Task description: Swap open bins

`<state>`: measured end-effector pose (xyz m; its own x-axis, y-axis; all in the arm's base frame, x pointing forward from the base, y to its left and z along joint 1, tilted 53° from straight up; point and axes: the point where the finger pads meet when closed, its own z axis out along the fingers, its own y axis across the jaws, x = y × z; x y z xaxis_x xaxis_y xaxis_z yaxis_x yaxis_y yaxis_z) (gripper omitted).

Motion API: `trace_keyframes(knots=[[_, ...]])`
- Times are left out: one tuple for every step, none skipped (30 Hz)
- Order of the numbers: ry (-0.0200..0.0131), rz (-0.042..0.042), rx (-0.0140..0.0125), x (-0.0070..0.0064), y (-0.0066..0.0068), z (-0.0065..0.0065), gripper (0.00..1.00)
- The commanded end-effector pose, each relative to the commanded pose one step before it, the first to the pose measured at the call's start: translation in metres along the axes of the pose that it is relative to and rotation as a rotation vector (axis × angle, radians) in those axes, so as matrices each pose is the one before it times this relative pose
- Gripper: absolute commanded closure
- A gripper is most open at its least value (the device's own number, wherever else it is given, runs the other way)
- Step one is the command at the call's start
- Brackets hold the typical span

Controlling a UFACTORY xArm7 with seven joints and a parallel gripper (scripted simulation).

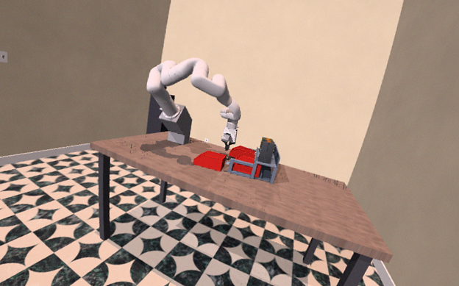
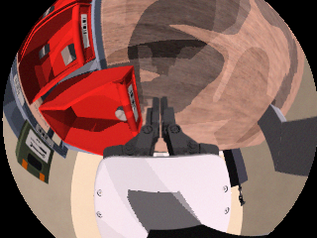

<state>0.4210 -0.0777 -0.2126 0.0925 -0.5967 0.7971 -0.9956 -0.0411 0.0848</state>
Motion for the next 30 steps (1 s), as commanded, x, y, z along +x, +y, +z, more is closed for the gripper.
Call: trace_keyframes(knots=[[-0.00331, 0.00021, 0.00428, -0.00159, -0.00196, 0.00836, 1.00], [0.00000, 0.00000, 0.00000, 0.00000, 0.00000, 0.00000, 1.00], [0.00000, 0.00000, 0.00000, 0.00000, 0.00000, 0.00000, 1.00], [0.00000, 0.00001, 0.00000, 0.00001, -0.00001, 0.00203, 1.00], [0.00000, -0.00001, 0.00000, 0.00001, 0.00000, 0.00188, 1.00], [0.00000, 0.00000, 0.00000, 0.00001, 0.00000, 0.00170, 1.00], [0.00000, 0.00000, 0.00000, 0.00001, 0.00000, 0.00154, 1.00], [0.00000, 0.00000, 0.00000, 0.00001, 0.00000, 0.00137, 1.00], [0.00000, 0.00000, 0.00000, 0.00001, 0.00000, 0.00121, 1.00], [0.00000, 0.00001, 0.00000, 0.00000, -0.00001, 0.00104, 1.00], [0.00000, 0.00000, 0.00000, 0.00000, 0.00000, 0.00089, 1.00], [0.00000, 0.00000, 0.00000, 0.00000, 0.00000, 0.00074, 1.00], [0.00000, 0.00000, 0.00000, 0.00000, 0.00000, 0.00060, 1.00], [0.00000, 0.00000, 0.00000, 0.00000, 0.00000, 0.00047, 1.00], [0.00000, 0.00000, 0.00000, 0.00000, 0.00000, 0.00035, 1.00], [0.00000, 0.00000, 0.00000, 0.00000, 0.00000, 0.00024, 1.00], [0.00000, 0.00000, 0.00000, 0.00000, 0.00000, 0.00015, 1.00], [0.00000, 0.00000, 0.00000, 0.00000, 0.00000, 0.00008, 1.00], [0.00000, 0.00000, 0.00000, 0.00000, 0.00000, 0.00000, 1.00], [0.00000, 0.00000, 0.00000, 0.00000, 0.00000, 0.00000, 1.00], [0.00000, 0.00000, 0.00000, 0.00000, 0.00000, 0.00003, 1.00], [0.00000, 0.00000, 0.00000, 0.00000, 0.00000, 0.00000, 1.00], [0.00000, 0.00000, 0.00000, 0.00000, 0.00000, 0.00000, 1.00], [0.00000, 0.00000, 0.00000, 0.00000, 0.00000, 0.00000, 1.00], [0.00000, 0.00000, 0.00000, 0.00000, 0.00000, 0.00000, 1.00], [0.00000, 0.00000, 0.00000, 0.00000, 0.00000, 0.00000, 1.00], [0.00000, 0.00000, 0.00000, 0.00000, 0.00000, 0.00000, 1.00], [0.00000, 0.00000, 0.00000, 0.00000, 0.00000, 0.00000, 1.00], [0.00000, 0.00000, 0.00000, 0.00000, 0.00000, 0.00000, 1.00], [0.00000, 0.00000, 0.00000, 0.00000, 0.00000, 0.00000, 1.00]])
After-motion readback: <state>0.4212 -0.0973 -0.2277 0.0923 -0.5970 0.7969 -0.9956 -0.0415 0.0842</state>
